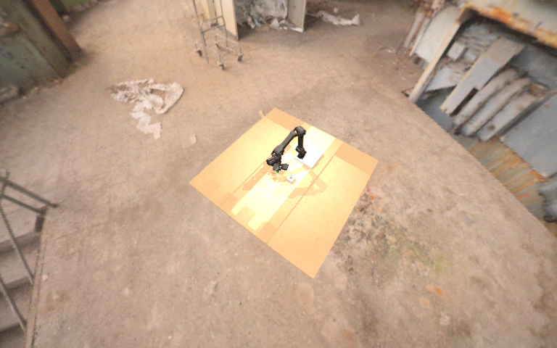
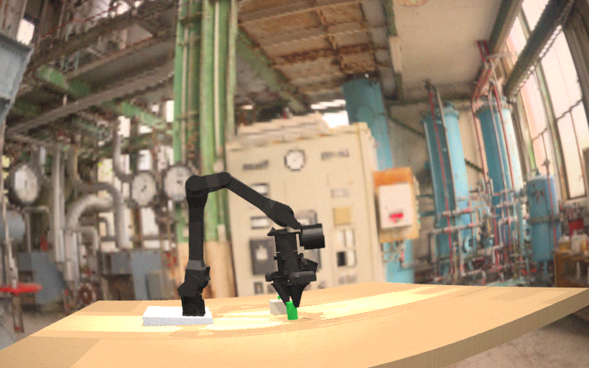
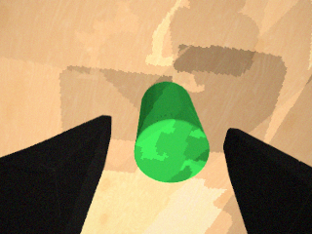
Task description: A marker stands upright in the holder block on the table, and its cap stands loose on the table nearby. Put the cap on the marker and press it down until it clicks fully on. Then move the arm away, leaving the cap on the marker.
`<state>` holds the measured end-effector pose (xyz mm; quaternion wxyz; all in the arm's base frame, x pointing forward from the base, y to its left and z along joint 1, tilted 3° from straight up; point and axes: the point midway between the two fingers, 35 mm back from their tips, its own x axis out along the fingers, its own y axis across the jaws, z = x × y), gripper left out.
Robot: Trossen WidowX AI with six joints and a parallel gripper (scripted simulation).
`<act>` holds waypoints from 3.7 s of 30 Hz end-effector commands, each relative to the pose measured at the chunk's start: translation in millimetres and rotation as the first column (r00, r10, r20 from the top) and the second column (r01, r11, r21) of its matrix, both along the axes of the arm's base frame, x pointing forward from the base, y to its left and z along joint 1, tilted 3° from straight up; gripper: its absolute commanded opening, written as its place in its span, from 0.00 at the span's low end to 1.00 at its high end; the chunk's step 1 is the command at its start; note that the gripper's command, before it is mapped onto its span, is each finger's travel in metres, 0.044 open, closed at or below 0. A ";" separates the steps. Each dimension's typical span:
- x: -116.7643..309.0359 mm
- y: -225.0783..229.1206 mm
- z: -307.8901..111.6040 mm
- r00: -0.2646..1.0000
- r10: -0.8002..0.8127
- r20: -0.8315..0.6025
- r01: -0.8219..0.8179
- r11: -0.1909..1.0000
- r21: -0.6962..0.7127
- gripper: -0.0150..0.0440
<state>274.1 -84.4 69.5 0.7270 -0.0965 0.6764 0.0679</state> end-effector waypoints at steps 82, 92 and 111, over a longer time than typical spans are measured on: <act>7.9 83.6 69.7 1.000 0.008 -0.002 -0.008 1.000 0.005 0.25; 5.8 112.4 81.3 1.000 0.007 -0.001 -0.006 1.000 0.008 0.25; -3.2 152.2 95.1 1.000 0.000 -0.003 0.000 1.000 0.012 0.25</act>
